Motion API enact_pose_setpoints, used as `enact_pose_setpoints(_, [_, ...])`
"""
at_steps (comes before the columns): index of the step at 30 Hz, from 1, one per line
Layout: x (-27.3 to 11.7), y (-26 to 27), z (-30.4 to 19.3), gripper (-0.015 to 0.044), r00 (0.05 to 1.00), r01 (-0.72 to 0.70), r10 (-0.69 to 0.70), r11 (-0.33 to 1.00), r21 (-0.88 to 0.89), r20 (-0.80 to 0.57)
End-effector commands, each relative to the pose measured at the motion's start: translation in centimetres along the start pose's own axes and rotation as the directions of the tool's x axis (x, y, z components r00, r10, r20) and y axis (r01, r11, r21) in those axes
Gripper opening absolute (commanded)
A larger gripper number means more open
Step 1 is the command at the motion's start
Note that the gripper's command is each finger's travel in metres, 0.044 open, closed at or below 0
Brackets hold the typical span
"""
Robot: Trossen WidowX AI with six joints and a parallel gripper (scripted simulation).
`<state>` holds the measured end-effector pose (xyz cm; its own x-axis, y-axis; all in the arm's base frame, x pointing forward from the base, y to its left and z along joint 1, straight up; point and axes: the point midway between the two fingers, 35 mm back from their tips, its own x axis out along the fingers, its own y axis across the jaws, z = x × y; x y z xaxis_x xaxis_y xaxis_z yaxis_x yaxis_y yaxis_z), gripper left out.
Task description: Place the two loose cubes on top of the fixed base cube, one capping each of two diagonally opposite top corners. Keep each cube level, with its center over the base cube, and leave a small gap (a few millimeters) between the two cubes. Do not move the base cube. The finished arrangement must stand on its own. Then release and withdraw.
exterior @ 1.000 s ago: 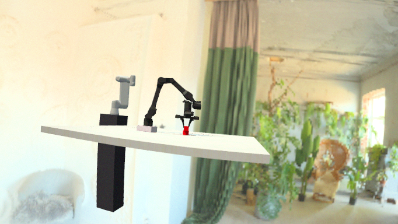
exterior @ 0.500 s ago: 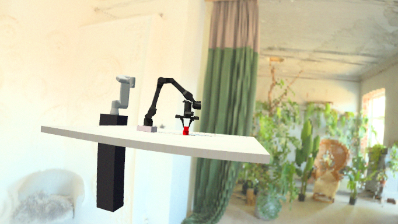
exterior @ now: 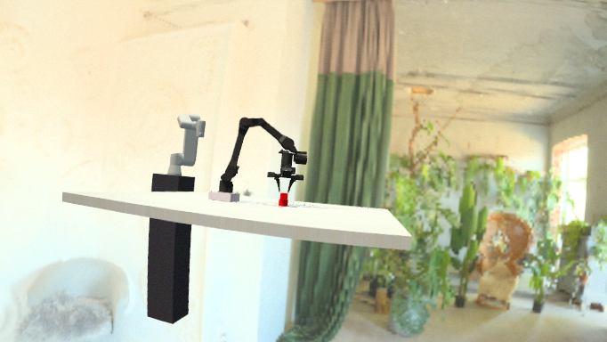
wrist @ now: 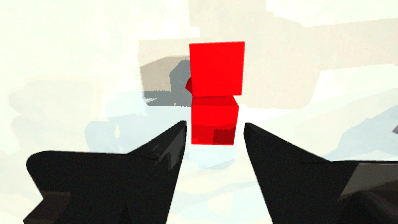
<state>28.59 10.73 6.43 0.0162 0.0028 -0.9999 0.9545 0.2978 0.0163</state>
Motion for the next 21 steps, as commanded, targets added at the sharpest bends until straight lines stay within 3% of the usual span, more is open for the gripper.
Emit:
enact_pose_setpoints(1, [-0.8,0.1,0.0,0.0205,1.0,-0.006,0.006,1.0,0.0,0.0])
enact_pose_setpoints(21, [-3.5,0.1,0.0,0.0205,1.0,-0.006,0.006,1.0,0.0,0.0])
